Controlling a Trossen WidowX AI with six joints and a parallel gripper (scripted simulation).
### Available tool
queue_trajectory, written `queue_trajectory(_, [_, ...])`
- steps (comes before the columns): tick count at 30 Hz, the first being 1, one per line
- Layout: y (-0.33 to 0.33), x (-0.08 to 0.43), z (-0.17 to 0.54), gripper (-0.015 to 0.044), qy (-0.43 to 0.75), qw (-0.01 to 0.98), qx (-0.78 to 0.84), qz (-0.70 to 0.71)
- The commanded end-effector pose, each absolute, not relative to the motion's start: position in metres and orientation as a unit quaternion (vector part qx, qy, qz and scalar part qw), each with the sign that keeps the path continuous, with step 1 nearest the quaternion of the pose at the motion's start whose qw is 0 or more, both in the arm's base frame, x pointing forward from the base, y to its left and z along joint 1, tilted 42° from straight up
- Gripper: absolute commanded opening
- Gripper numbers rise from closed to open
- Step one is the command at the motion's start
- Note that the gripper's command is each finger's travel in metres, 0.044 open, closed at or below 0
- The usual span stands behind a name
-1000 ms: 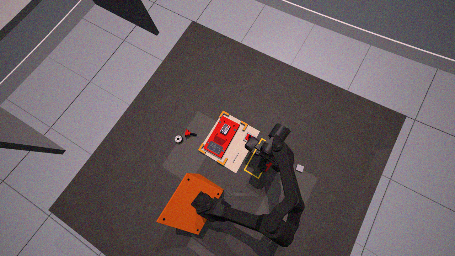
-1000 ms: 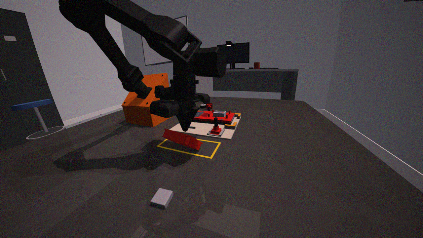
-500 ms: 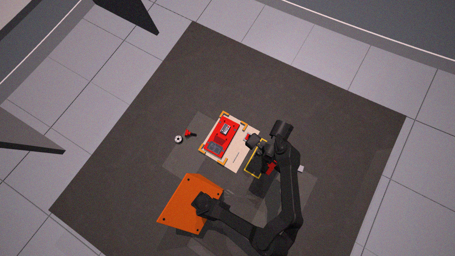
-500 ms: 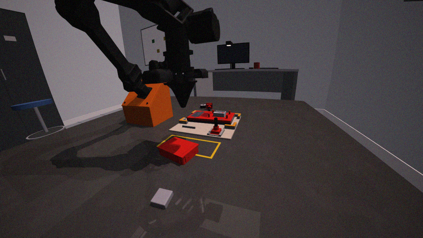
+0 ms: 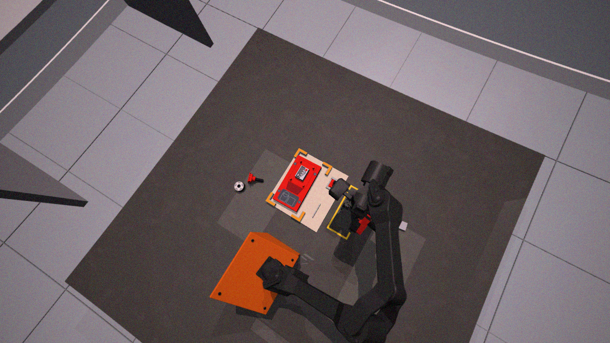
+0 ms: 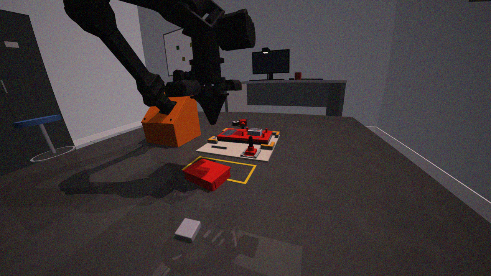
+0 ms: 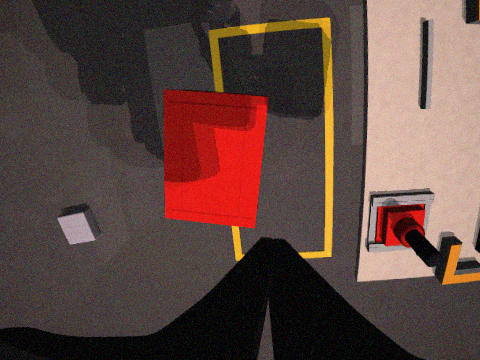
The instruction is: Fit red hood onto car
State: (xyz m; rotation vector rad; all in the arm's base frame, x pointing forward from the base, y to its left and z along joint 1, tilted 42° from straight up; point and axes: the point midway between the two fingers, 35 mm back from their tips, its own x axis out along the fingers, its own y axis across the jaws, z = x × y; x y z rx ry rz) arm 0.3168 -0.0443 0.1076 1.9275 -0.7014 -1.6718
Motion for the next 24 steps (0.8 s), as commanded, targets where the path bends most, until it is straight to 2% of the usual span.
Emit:
queue_trajectory(1, [-0.044, 0.317, 0.108, 0.0, -0.256, 0.247, 0.706, -0.612])
queue_trajectory(4, [-0.047, 0.317, 0.107, 0.0079, -0.298, 0.196, 0.722, -0.593])
queue_trajectory(11, [-0.06, 0.318, 0.106, 0.0262, -0.476, -0.054, 0.746, -0.464])
queue_trajectory(18, [-0.073, 0.318, 0.104, 0.044, -0.601, -0.296, 0.686, -0.283])
queue_trajectory(24, [-0.083, 0.317, 0.103, 0.044, -0.653, -0.458, 0.591, -0.124])
